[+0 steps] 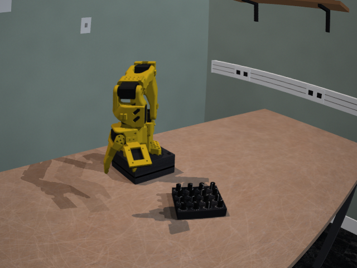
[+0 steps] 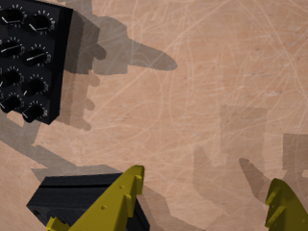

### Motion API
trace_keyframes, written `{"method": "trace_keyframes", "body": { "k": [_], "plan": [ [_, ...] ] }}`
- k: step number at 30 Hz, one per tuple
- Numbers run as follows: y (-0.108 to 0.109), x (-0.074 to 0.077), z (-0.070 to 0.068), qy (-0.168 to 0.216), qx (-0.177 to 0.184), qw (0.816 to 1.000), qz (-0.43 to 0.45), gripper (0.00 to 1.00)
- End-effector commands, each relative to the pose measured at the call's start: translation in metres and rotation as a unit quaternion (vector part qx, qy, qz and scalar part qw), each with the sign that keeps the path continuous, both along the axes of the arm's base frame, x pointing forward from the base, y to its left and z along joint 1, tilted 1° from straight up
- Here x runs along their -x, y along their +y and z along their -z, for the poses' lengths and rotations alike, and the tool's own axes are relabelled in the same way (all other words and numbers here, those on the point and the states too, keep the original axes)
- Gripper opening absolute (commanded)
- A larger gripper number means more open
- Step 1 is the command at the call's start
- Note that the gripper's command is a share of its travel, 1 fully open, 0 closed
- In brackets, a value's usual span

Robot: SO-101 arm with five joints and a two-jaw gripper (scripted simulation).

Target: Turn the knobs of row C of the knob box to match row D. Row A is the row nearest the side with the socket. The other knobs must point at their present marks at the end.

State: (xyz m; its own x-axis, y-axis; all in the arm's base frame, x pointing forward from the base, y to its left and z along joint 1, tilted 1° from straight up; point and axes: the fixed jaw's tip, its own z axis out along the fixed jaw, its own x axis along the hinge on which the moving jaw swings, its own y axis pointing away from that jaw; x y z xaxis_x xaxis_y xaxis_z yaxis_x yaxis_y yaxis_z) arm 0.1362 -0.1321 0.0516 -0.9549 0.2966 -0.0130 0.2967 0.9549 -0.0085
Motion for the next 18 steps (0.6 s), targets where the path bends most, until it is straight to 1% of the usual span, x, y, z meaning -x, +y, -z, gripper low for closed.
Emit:
{"method": "trace_keyframes", "body": {
  "k": [1,6,8,18],
  "plan": [
    [-0.006,0.002,-0.002,0.001,-0.003,0.997,0.071,0.36],
    [-0.011,0.005,-0.004,0.0,-0.003,0.99,0.143,0.38],
    [-0.011,0.005,-0.004,0.0,-0.003,0.99,0.143,0.38],
    [-0.018,0.009,-0.006,-0.001,-0.004,0.971,0.241,0.39]
  ]
}}
